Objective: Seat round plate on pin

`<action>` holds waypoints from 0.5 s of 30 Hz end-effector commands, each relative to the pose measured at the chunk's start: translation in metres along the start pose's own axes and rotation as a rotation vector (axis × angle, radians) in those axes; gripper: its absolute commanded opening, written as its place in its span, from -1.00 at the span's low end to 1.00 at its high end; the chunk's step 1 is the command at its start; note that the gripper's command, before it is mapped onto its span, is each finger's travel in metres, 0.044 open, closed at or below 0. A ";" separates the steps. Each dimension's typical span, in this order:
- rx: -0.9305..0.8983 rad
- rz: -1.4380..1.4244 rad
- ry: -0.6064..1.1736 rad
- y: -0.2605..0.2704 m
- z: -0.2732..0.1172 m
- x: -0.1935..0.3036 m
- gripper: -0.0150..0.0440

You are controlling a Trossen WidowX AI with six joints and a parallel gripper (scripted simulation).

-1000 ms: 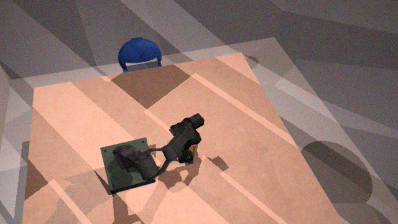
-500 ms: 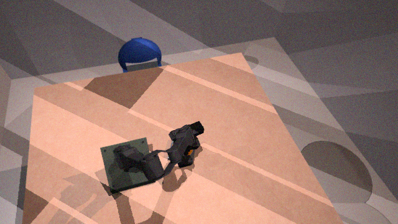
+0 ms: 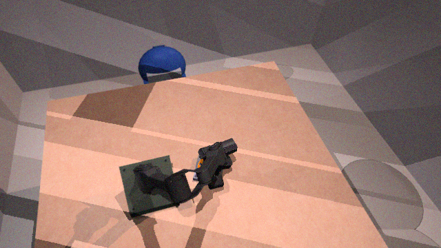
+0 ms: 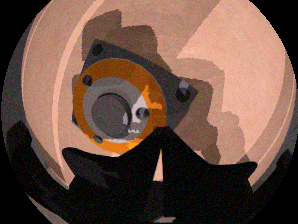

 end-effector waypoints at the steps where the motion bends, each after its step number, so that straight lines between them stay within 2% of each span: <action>1: 0.005 -0.004 0.000 -0.001 0.001 -0.006 -0.49; 15: 0.005 -0.004 0.000 -0.002 0.001 -0.021 -0.49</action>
Point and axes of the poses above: the point midway between the two fingers, 35 mm back from their tips, its own z axis out along the fingers, its own y axis across the jaws, x = y × z, the point moved 9 cm from there along -z, back along the fingers, and after that the axes turned 12 degrees about -z, right-handed, at the moved point
